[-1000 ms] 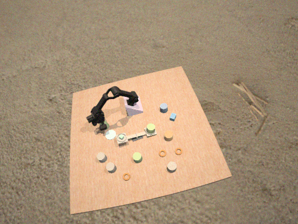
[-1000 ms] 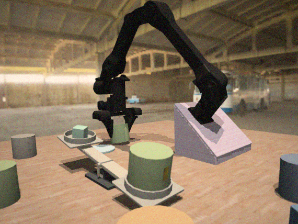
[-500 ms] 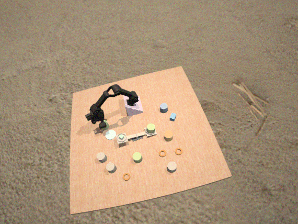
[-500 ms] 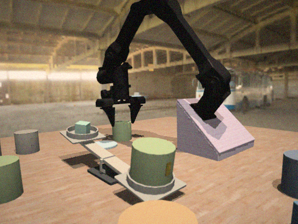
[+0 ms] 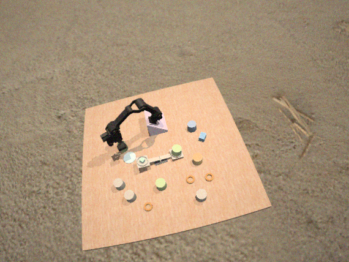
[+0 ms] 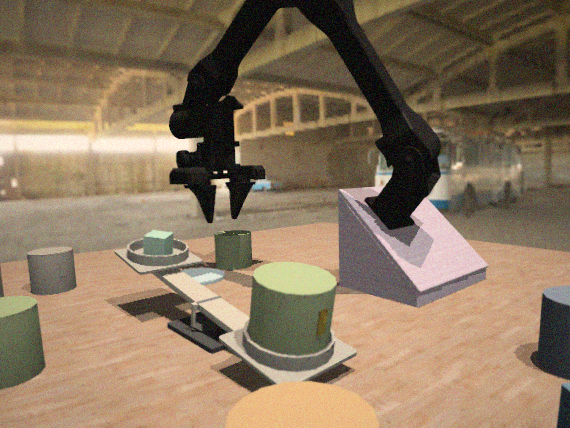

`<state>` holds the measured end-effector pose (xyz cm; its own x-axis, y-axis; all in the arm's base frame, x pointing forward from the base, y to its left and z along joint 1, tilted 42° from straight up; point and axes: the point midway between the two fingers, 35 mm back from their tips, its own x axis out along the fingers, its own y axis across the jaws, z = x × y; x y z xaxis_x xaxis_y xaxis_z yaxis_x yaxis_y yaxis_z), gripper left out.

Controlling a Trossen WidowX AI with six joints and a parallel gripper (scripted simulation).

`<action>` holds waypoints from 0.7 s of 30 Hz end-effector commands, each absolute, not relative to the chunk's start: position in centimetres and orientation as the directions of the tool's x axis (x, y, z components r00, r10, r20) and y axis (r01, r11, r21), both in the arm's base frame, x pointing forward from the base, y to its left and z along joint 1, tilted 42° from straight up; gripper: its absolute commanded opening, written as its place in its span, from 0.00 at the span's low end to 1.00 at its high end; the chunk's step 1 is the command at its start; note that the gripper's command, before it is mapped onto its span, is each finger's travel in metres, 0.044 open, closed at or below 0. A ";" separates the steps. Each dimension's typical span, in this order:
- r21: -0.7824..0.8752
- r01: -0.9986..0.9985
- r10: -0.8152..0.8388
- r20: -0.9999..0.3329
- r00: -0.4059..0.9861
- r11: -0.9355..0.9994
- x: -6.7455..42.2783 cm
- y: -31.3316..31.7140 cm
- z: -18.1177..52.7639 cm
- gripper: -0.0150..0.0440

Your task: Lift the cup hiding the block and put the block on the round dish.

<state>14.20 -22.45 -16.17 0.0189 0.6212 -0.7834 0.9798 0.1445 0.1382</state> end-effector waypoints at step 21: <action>0.482 0.704 0.649 -0.760 0.039 0.522 31.6 -15.0 -4.1 0.69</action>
<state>30.56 -15.91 -5.15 0.0338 0.6372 -0.7700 0.7348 0.5063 0.4513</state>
